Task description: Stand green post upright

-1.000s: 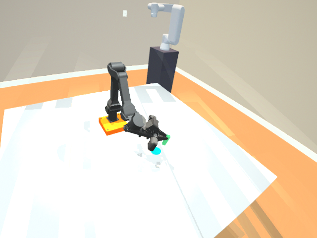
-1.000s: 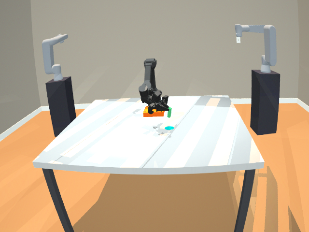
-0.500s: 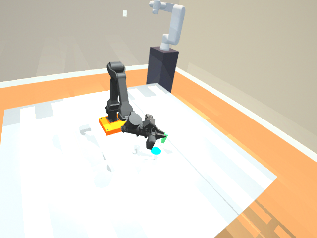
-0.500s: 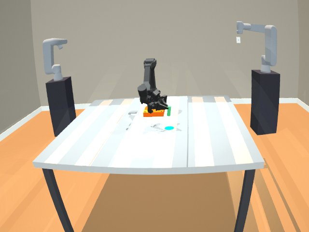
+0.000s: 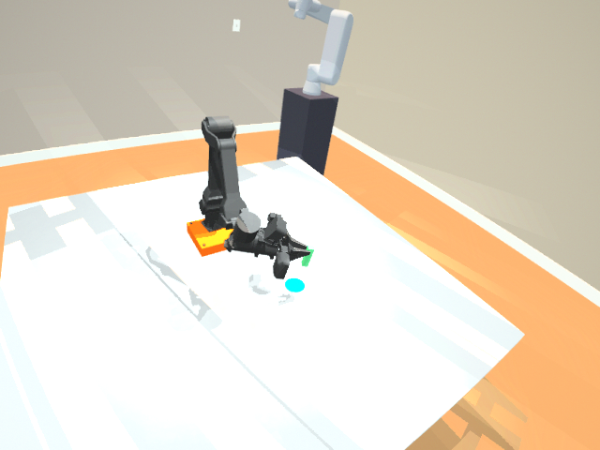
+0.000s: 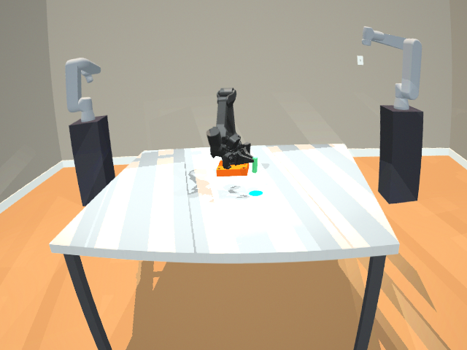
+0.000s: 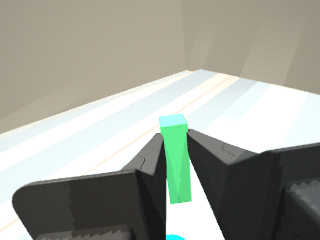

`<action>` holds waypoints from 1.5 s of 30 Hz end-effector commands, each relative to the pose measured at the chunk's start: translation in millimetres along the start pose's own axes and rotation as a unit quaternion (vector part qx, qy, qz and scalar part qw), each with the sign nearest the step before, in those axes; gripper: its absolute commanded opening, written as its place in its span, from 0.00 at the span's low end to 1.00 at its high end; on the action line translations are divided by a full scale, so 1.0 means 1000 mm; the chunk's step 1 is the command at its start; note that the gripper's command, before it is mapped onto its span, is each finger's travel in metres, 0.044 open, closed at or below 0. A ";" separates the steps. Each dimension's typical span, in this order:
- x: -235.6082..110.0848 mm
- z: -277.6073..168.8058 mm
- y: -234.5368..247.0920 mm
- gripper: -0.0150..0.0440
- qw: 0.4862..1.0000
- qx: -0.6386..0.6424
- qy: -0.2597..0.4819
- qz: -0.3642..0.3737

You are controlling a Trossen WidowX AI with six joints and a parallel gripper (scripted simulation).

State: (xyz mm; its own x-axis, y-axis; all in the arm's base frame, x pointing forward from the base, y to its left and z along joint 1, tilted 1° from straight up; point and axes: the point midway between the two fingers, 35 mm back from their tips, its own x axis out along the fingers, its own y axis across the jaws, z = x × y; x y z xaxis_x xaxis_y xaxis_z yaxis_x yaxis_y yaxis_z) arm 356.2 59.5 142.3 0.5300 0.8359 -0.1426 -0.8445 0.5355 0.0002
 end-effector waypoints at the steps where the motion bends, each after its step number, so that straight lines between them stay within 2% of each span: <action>1: -0.003 0.001 0.004 0.29 1.000 -0.003 -0.007 0.006; 37: -0.017 0.000 0.022 0.29 0.999 -0.026 -0.037 0.028; 45: -0.013 -0.021 0.018 0.29 0.999 -0.026 -0.037 0.028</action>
State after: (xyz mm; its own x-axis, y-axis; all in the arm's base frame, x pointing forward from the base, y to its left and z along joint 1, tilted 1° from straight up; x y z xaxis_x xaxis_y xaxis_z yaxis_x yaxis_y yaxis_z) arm 332.4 55.5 132.0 0.4882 0.8699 -0.0709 -0.8726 0.4851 -0.0560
